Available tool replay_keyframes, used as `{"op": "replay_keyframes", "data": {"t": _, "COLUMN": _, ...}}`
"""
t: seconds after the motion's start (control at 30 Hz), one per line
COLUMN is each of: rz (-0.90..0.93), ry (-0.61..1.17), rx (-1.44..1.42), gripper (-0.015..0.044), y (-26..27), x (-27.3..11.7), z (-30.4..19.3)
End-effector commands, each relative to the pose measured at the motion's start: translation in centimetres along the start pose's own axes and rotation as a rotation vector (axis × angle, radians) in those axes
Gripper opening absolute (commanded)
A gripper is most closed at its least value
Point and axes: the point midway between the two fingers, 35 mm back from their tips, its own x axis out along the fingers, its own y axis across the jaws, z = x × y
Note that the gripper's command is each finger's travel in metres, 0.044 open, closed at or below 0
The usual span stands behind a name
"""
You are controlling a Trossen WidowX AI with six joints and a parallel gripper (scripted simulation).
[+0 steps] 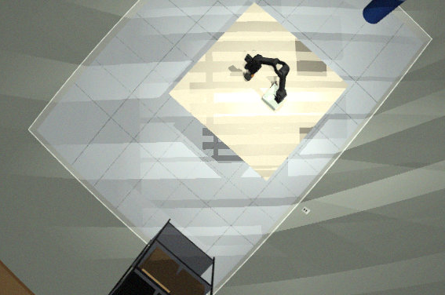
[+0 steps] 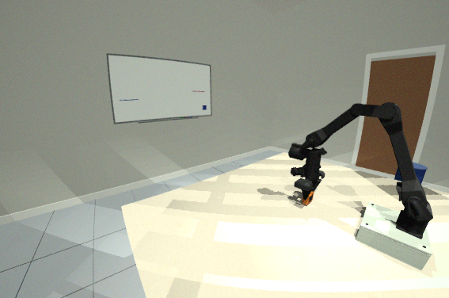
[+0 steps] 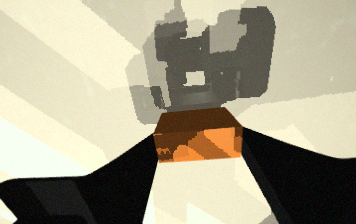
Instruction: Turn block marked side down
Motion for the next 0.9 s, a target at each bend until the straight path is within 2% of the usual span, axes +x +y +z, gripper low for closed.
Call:
{"op": "replay_keyframes", "data": {"t": 0.0, "rz": -0.004, "ry": -0.027, "rx": -0.003, "gripper": 0.0000, "y": 0.0, "x": -2.0, "z": 0.5}}
{"op": "replay_keyframes", "data": {"t": 0.2, "rz": -0.004, "ry": -0.037, "rx": -0.003, "gripper": 0.0000, "y": -0.1, "x": -1.9, "z": 0.5}}
{"op": "replay_keyframes", "data": {"t": 0.87, "rz": -0.002, "ry": -0.344, "rx": -0.002, "gripper": 0.0000, "y": -0.1, "x": -0.5, "z": 0.8}}
